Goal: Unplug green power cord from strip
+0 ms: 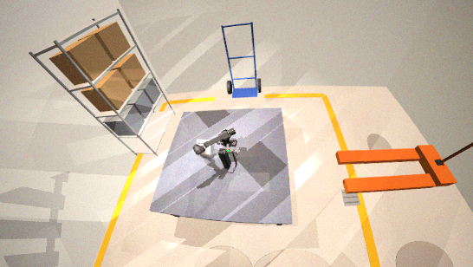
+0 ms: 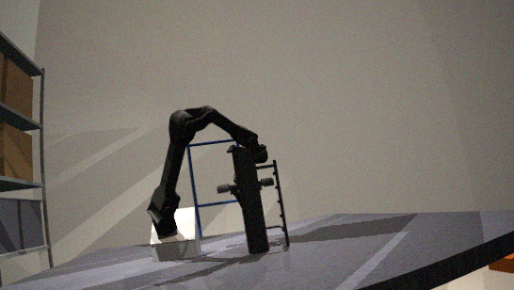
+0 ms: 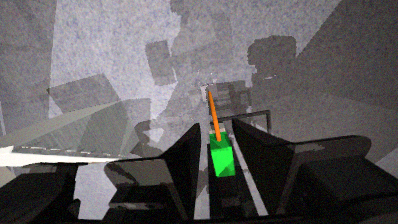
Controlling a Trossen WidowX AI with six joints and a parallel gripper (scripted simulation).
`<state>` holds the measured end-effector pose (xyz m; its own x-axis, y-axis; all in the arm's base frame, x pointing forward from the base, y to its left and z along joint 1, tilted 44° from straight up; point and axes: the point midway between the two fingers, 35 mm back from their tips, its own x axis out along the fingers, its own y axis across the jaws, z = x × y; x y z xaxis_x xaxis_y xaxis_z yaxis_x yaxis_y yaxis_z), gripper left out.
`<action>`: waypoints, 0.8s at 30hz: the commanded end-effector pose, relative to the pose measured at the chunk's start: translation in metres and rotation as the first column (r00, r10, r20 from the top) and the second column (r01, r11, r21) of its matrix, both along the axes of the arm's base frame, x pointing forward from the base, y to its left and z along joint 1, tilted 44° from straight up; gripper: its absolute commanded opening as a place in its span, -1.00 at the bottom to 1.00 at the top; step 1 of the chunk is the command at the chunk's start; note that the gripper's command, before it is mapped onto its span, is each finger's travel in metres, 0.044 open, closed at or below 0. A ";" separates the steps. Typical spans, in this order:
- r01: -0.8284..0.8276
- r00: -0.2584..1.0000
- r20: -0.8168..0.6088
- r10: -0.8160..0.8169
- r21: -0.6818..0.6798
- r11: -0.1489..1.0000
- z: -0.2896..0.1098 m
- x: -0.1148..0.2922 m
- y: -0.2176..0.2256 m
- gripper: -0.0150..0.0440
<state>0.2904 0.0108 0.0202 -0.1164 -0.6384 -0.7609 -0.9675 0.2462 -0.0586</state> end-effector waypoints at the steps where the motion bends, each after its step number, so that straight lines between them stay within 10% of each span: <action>1: -0.052 0.997 -0.063 0.050 -0.038 0.998 -0.001 -0.002 -0.006 0.05; 24: -0.052 0.997 -0.064 0.049 -0.039 0.998 0.015 -0.004 -0.023 0.05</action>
